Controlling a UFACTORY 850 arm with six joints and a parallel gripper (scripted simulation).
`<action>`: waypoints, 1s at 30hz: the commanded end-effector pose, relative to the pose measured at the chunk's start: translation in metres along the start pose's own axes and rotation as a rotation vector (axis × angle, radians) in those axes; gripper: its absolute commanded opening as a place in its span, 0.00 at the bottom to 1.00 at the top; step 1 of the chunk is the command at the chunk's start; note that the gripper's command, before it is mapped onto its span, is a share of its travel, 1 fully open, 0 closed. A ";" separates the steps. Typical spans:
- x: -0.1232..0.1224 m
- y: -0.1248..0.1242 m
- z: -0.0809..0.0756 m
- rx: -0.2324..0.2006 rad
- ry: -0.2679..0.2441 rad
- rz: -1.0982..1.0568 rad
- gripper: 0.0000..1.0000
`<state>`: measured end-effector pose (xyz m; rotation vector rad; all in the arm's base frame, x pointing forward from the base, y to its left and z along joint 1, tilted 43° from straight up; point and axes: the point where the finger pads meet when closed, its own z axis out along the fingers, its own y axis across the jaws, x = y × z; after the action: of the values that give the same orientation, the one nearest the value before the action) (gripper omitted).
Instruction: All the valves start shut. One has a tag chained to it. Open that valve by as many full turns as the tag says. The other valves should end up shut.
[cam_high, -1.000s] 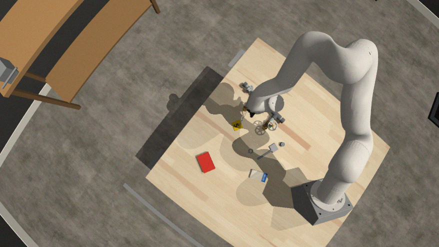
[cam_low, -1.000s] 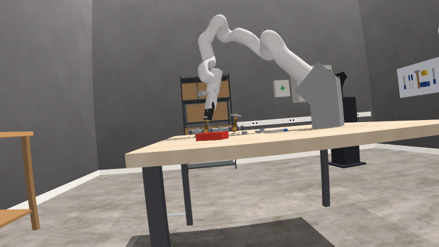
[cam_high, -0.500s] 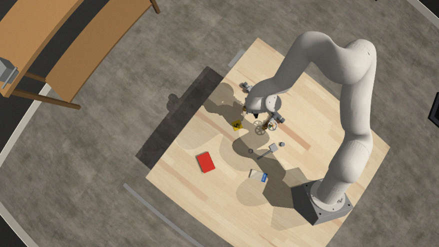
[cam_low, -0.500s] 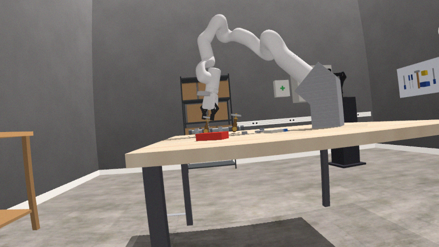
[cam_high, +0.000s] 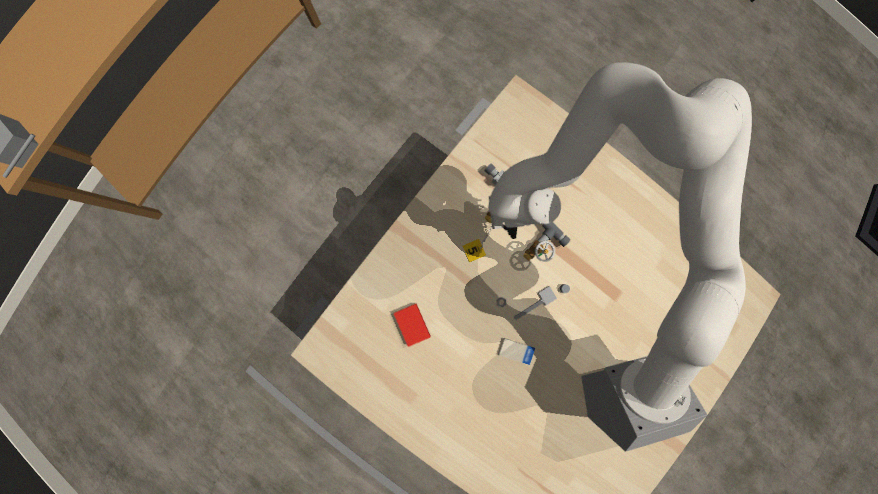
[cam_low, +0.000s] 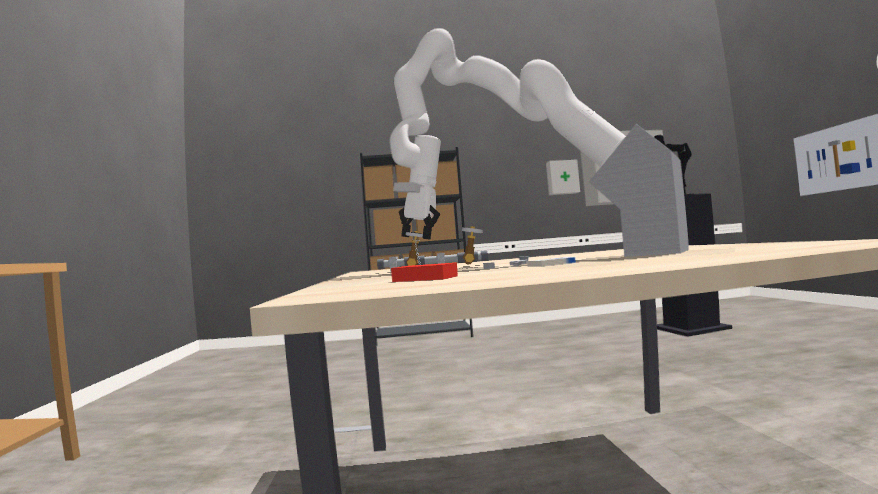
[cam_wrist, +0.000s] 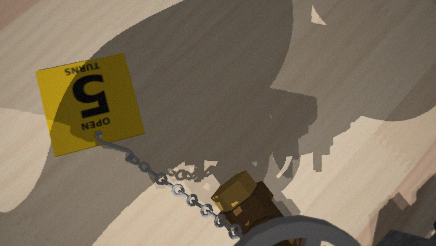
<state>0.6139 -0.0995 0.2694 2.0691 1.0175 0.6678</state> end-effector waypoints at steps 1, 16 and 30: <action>0.000 0.001 0.000 -0.001 0.001 0.000 1.00; 0.000 0.001 0.000 -0.001 0.001 0.019 1.00; 0.000 0.001 0.000 -0.001 0.001 0.543 1.00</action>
<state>0.6139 -0.0994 0.2695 2.2841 0.6394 0.8193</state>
